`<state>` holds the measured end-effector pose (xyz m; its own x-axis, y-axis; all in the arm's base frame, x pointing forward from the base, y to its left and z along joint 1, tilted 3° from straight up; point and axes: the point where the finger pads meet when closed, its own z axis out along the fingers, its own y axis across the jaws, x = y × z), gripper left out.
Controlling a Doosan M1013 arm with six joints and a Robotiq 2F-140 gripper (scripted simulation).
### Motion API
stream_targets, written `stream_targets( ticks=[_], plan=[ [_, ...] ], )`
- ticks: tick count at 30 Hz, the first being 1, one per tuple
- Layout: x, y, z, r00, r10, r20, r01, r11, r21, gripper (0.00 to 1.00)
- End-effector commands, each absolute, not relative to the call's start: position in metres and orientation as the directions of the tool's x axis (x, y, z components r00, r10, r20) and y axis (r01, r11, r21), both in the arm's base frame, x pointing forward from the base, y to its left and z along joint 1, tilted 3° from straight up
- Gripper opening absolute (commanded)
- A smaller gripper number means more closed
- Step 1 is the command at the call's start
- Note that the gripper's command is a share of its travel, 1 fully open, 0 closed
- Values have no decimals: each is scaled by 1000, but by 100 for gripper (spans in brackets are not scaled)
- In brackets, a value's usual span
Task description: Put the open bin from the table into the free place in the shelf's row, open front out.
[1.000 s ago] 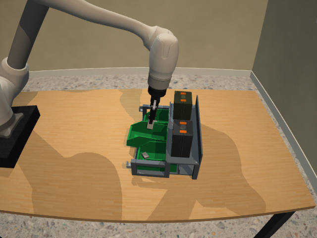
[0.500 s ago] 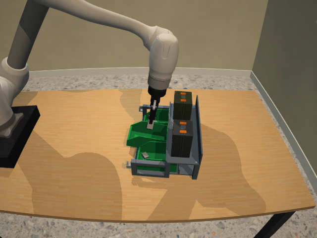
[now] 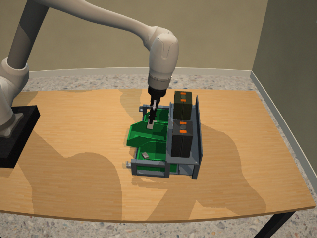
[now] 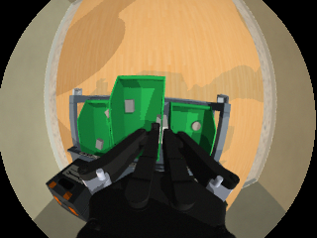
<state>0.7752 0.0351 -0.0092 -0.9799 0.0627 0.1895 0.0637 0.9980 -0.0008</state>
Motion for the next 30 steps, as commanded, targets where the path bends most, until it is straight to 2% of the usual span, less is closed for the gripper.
stream_targets(
  ticks=[1, 30],
  plan=[
    [774, 34, -9, -980, 62, 188, 63, 998, -2, 0],
    [771, 36, -9, -980, 62, 191, 62, 998, -4, 0]
  ],
)
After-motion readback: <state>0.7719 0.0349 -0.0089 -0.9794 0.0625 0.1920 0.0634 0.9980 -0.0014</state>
